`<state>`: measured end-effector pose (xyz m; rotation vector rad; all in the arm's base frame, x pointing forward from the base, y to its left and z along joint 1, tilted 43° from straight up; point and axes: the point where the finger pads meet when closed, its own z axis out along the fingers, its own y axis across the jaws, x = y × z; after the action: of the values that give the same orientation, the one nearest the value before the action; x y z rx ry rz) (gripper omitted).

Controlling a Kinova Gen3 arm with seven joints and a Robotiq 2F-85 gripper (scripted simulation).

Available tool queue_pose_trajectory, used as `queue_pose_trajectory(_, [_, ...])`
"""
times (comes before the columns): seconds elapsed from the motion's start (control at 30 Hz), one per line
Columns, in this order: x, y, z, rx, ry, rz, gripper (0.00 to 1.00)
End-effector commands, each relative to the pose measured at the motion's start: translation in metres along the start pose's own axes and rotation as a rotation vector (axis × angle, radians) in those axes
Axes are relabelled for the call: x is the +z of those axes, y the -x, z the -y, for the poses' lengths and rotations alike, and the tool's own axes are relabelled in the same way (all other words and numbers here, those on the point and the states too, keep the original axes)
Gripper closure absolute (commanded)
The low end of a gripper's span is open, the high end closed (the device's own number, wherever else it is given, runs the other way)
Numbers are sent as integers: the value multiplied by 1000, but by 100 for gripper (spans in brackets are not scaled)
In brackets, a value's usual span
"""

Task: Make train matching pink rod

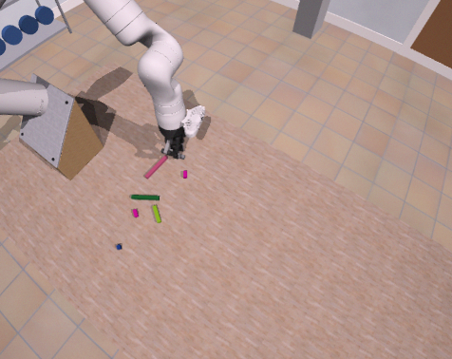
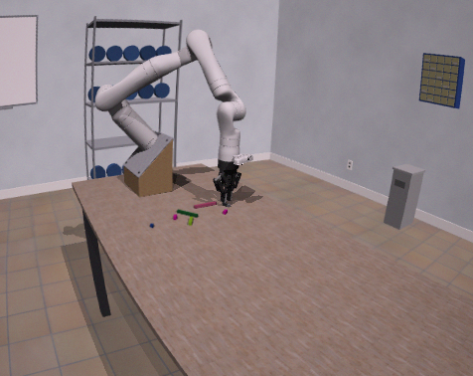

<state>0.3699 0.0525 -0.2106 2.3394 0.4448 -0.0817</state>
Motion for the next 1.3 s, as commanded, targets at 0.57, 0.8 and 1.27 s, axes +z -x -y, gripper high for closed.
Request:
queue_pose_trajectory(0.57, [0, -1, 1, 10, -7, -3, 76])
queue_pose_trajectory(0.8, [0, -1, 1, 10, -7, -3, 76])
queue_pose_trajectory(1.27, [-1, -4, 4, 7, -10, -7, 76])
